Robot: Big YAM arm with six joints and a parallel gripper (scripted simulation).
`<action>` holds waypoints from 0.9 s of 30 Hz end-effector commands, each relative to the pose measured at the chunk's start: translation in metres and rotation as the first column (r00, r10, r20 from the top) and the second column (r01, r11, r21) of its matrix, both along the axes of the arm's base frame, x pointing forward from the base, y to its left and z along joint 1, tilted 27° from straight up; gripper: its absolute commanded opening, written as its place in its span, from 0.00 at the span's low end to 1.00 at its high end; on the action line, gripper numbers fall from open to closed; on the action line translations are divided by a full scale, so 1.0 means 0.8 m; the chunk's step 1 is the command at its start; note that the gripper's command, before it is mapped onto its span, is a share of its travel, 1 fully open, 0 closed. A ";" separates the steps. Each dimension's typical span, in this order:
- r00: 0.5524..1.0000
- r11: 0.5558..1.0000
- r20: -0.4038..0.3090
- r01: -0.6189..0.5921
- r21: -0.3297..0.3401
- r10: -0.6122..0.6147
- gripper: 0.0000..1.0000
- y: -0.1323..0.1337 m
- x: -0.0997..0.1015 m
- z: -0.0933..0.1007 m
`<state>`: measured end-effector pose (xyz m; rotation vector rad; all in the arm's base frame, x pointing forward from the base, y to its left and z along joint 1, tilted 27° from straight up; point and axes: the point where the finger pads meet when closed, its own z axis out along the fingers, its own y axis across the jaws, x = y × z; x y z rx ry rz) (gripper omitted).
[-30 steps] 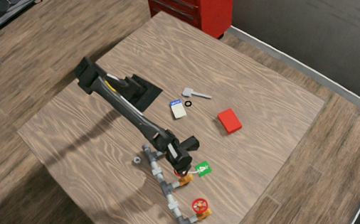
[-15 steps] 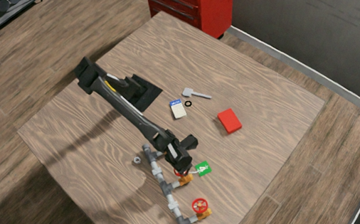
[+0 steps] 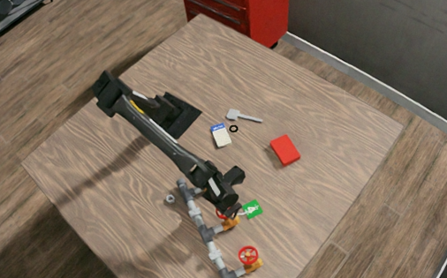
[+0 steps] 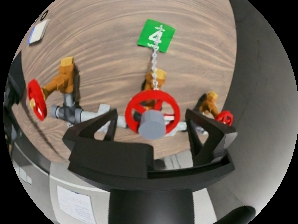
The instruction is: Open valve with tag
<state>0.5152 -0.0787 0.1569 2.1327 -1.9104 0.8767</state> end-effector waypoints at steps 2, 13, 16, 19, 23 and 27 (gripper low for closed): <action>1.000 1.000 0.021 -0.008 0.000 0.008 1.00 0.002 0.009 0.012; 0.999 1.000 0.032 0.011 0.008 -0.012 1.00 0.002 0.009 0.012; 0.998 0.999 0.046 0.034 0.018 -0.035 1.00 0.002 0.009 0.012; 0.994 0.996 0.073 0.083 0.041 -0.085 1.00 0.002 0.009 0.012; 0.970 0.977 0.131 0.190 0.097 -0.202 1.00 0.002 0.009 0.012; 0.945 0.955 0.167 0.261 0.139 -0.282 1.00 0.002 0.009 0.012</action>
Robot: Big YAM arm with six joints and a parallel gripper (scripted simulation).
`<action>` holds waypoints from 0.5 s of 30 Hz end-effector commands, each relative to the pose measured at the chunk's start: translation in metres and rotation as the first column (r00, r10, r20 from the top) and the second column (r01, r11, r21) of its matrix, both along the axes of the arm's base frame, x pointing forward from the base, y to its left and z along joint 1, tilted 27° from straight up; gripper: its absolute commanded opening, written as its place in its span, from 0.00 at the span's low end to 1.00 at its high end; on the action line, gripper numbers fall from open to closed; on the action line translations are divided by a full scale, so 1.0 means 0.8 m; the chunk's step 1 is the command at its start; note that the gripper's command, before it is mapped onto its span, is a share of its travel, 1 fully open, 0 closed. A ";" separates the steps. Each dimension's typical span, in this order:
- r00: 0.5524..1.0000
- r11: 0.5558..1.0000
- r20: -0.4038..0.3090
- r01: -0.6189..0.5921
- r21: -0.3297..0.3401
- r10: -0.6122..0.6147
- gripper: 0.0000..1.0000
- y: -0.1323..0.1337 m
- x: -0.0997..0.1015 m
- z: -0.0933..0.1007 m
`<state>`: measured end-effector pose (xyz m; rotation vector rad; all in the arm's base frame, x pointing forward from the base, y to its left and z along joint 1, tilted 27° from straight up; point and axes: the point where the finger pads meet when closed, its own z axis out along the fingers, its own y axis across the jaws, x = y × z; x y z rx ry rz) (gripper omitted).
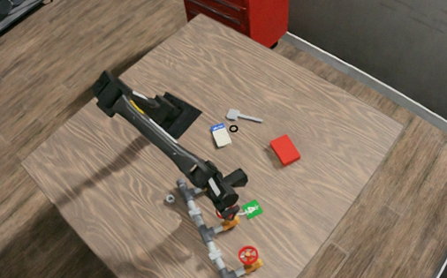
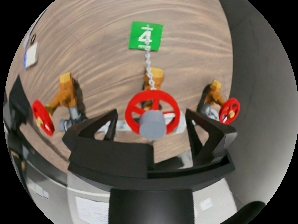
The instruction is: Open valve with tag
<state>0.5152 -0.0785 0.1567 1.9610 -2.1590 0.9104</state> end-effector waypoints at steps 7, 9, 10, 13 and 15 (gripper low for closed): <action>0.840 0.865 0.236 0.432 0.255 -0.489 1.00 0.001 0.006 0.012; 0.776 0.811 0.261 0.494 0.314 -0.574 1.00 0.001 0.006 0.012; 0.742 0.781 0.271 0.521 0.344 -0.613 1.00 0.001 0.006 0.012; 0.627 0.682 0.289 0.589 0.434 -0.724 1.00 0.001 0.006 0.012; 0.627 0.682 0.289 0.589 0.434 -0.724 1.00 0.001 0.006 0.012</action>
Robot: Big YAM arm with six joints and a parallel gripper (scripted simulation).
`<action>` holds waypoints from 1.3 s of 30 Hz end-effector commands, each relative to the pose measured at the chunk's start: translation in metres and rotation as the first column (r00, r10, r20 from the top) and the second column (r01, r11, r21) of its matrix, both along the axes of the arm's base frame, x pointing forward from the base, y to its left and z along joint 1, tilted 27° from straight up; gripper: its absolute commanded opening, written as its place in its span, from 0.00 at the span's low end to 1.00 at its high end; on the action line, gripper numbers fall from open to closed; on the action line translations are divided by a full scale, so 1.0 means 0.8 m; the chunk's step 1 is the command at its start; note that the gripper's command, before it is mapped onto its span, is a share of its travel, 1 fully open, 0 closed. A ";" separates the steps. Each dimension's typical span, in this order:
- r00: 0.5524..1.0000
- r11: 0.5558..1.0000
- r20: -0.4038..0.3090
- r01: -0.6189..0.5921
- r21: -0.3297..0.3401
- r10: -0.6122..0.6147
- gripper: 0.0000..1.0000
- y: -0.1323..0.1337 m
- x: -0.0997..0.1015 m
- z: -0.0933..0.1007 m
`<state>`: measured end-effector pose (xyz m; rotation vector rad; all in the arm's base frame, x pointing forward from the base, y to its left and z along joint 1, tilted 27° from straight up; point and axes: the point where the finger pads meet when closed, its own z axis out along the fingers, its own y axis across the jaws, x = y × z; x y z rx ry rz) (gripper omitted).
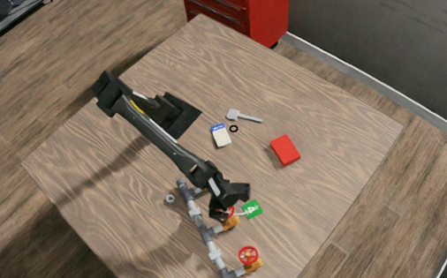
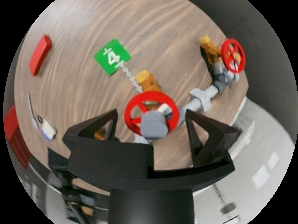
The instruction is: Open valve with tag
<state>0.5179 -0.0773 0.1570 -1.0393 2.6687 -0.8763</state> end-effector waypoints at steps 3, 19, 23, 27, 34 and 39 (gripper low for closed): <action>0.904 0.919 0.193 0.348 0.187 -0.382 1.00 -0.001 0.003 0.012; 0.319 0.409 0.257 0.661 0.629 -0.912 1.00 -0.001 0.006 0.014; 0.122 0.235 0.206 0.647 0.725 -0.971 1.00 -0.001 0.008 0.017; -0.075 0.062 0.132 0.596 0.801 -0.988 1.00 -0.001 0.008 0.016; -0.292 -0.125 0.029 0.495 0.860 -0.956 1.00 -0.001 0.008 0.016; -0.294 -0.129 0.026 0.494 0.860 -0.955 1.00 0.000 0.008 0.016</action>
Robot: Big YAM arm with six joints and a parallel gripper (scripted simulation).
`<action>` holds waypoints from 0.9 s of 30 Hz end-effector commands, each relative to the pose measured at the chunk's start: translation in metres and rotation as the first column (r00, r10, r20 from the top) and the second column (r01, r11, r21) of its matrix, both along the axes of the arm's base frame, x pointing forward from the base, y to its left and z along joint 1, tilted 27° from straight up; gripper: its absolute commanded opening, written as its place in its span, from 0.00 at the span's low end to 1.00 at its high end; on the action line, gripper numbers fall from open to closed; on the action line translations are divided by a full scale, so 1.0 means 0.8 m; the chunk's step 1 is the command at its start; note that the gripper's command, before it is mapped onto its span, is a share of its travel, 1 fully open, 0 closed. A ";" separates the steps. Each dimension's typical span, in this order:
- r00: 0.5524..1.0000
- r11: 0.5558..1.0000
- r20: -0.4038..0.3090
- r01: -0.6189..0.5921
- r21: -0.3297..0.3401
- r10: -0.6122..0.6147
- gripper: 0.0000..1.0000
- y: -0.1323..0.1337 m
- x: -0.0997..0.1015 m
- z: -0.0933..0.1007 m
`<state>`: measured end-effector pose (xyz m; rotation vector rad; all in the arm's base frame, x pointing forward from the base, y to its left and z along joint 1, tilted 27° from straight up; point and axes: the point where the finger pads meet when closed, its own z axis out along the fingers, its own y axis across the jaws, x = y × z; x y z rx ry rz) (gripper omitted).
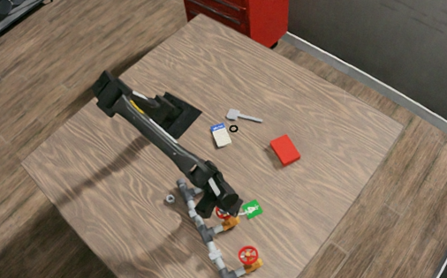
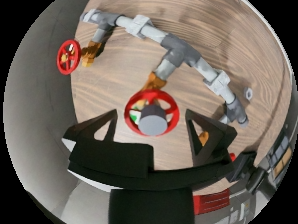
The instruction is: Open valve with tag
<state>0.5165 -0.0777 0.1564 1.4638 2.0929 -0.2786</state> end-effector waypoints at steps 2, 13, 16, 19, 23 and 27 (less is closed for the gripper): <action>0.997 0.998 0.052 0.062 0.023 -0.063 1.00 0.000 0.010 0.016; 0.997 0.998 0.051 0.062 0.021 -0.064 0.00 0.000 0.008 0.017; 0.997 0.998 0.051 0.062 0.021 -0.064 0.00 0.000 0.008 0.017; 0.997 0.998 0.051 0.062 0.021 -0.064 0.00 0.000 0.008 0.017; 0.997 0.998 0.051 0.062 0.021 -0.064 0.00 0.000 0.008 0.017; 0.997 0.998 0.051 0.062 0.021 -0.064 0.00 0.000 0.008 0.017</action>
